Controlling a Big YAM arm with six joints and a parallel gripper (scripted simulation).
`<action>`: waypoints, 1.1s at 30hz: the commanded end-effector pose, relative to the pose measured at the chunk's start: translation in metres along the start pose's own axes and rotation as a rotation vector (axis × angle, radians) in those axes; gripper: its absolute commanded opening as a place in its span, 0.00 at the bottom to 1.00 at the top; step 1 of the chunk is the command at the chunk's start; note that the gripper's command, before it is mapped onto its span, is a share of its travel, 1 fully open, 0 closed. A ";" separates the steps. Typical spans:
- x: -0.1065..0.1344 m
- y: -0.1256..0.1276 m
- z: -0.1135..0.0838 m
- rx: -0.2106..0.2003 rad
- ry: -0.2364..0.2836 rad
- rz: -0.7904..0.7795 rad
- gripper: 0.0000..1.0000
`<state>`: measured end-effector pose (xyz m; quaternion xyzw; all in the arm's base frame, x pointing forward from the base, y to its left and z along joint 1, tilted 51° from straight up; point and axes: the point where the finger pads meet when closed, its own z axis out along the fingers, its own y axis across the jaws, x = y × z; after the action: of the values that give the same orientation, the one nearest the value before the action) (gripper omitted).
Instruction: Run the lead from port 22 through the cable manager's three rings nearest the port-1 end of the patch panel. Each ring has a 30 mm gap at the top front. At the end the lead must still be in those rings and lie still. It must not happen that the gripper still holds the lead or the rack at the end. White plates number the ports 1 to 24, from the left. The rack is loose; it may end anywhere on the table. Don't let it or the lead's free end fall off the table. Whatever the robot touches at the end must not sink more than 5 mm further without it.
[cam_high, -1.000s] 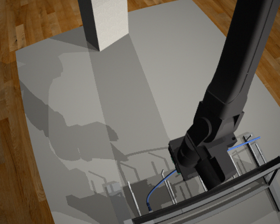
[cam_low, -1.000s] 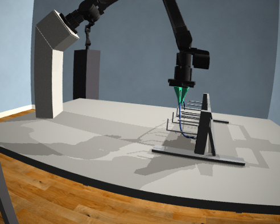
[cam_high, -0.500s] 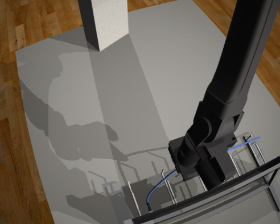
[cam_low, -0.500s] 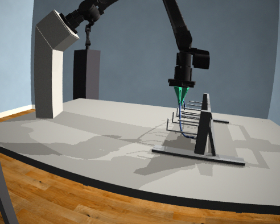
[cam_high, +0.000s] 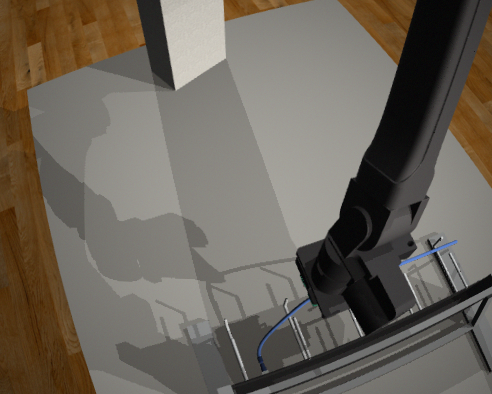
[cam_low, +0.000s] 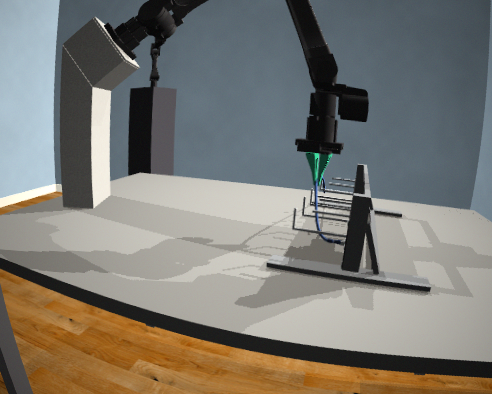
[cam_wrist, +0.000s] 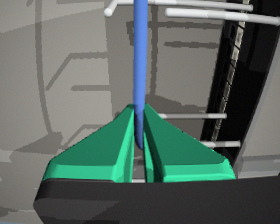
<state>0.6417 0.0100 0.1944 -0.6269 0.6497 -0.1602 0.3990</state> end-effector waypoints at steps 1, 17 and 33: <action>-0.015 -0.018 -0.013 0.035 -0.025 -0.009 0.00; -0.015 -0.018 -0.013 0.035 -0.025 -0.009 0.00; -0.015 -0.017 -0.009 0.032 -0.026 -0.009 0.00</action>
<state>0.6417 0.0100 0.1944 -0.6268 0.6498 -0.1601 0.3990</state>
